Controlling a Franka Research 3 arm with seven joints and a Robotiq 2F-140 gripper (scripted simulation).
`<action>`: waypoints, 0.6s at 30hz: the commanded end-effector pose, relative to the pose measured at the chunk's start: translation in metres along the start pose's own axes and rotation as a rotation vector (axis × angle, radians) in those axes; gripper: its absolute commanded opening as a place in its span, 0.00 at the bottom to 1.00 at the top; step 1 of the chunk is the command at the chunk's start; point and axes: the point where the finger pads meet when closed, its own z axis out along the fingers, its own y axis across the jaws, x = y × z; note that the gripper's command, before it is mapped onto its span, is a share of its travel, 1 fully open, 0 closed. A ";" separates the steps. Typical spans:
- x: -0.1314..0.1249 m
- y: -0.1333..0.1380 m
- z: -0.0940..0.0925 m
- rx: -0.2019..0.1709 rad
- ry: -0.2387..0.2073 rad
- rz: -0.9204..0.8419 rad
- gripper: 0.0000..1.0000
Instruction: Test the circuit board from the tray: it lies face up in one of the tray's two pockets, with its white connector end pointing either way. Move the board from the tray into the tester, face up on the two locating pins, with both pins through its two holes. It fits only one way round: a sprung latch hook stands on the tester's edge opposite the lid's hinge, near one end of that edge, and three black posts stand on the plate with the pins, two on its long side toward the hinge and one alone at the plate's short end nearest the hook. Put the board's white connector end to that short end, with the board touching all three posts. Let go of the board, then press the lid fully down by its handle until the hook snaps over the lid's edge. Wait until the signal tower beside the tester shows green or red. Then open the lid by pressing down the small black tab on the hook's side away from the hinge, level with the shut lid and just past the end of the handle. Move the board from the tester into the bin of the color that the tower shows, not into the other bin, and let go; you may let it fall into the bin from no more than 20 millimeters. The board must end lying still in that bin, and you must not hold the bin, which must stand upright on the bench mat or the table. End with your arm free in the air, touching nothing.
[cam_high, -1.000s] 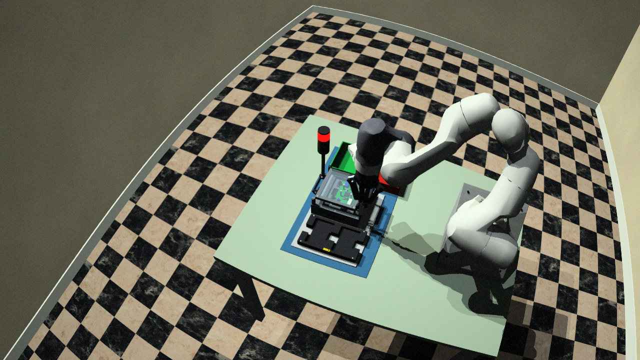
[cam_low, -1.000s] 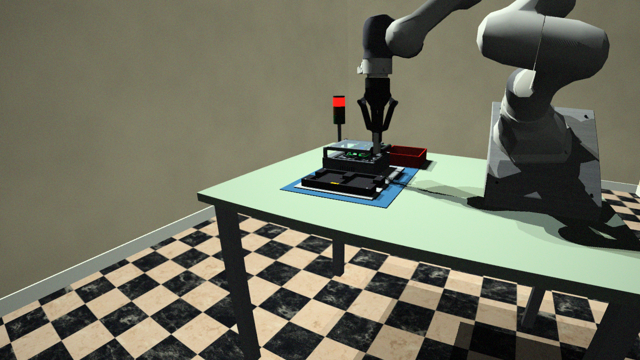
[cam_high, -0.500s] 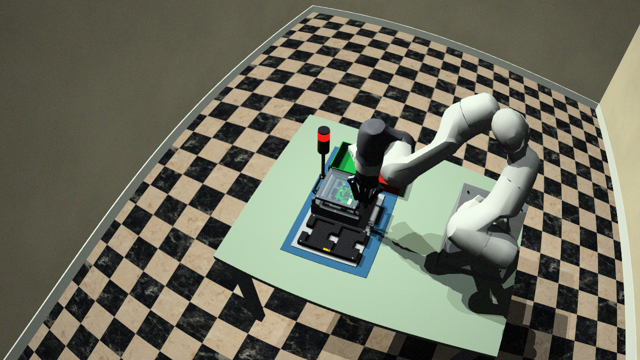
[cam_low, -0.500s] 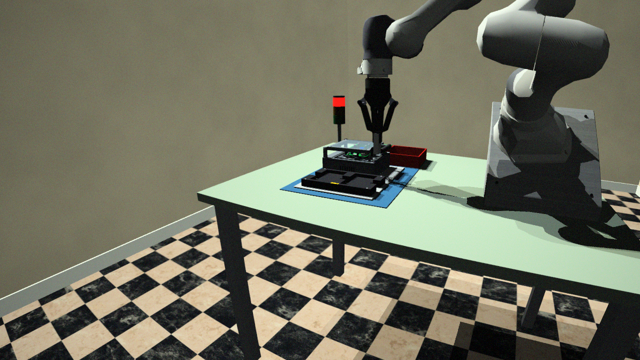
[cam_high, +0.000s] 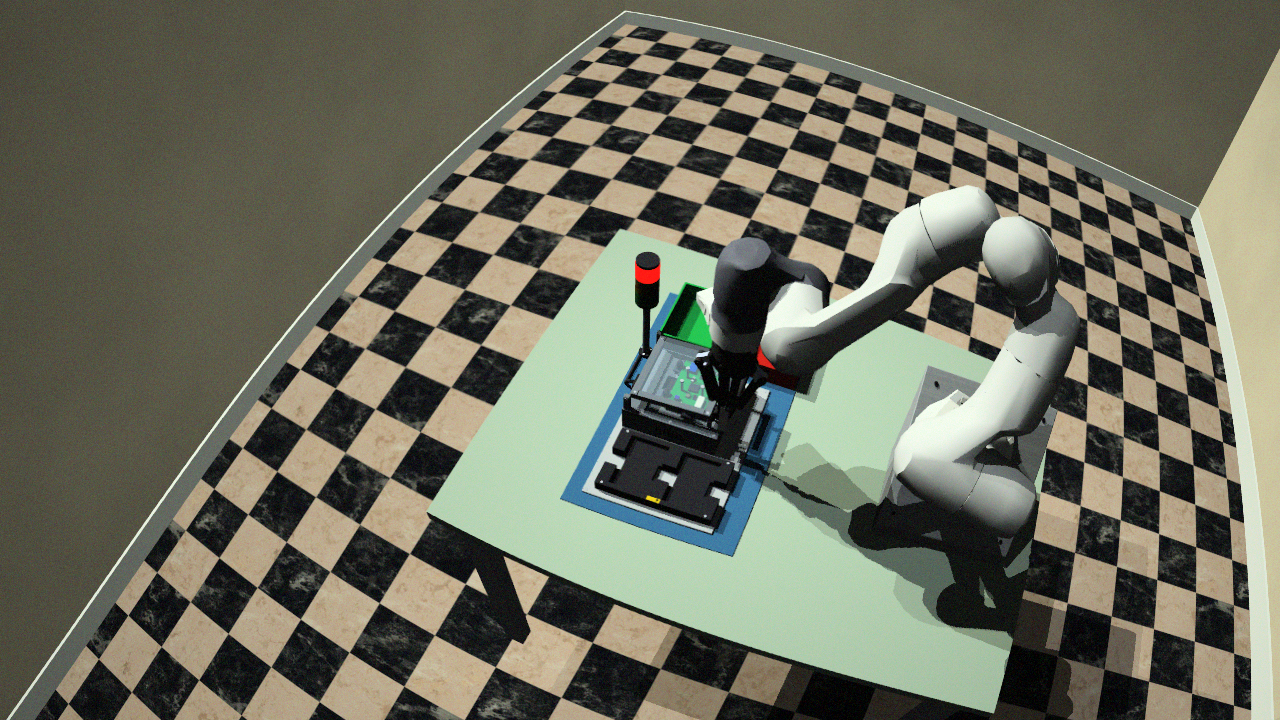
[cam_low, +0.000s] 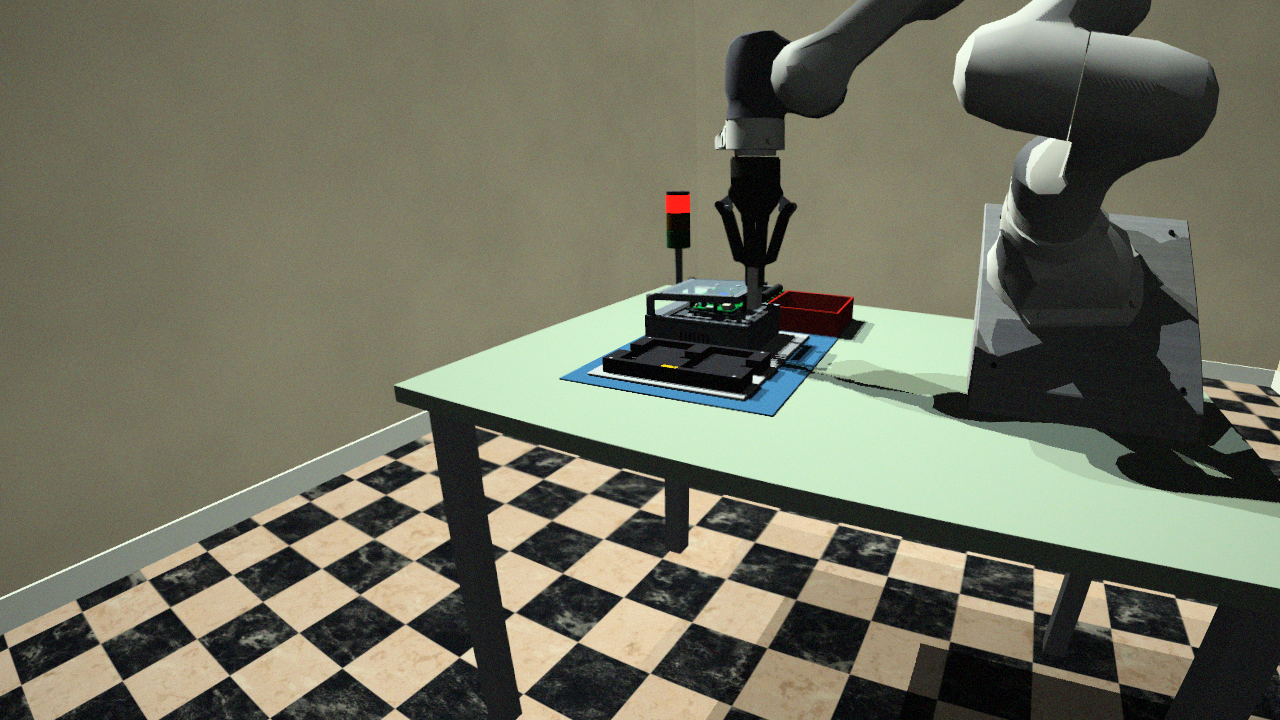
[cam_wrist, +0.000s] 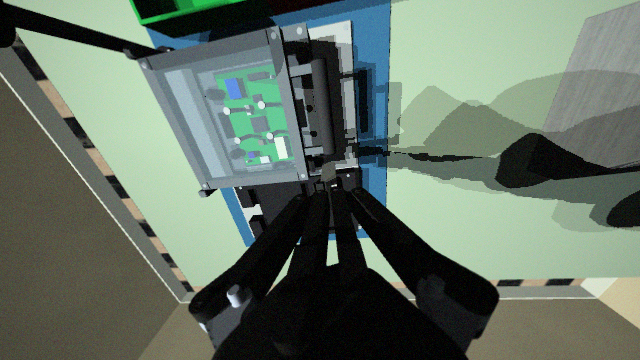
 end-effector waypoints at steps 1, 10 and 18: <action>-0.001 -0.001 0.002 0.003 0.000 0.002 0.00; -0.001 -0.001 -0.035 0.003 0.000 0.002 0.00; -0.001 -0.001 -0.063 0.003 0.000 0.002 0.00</action>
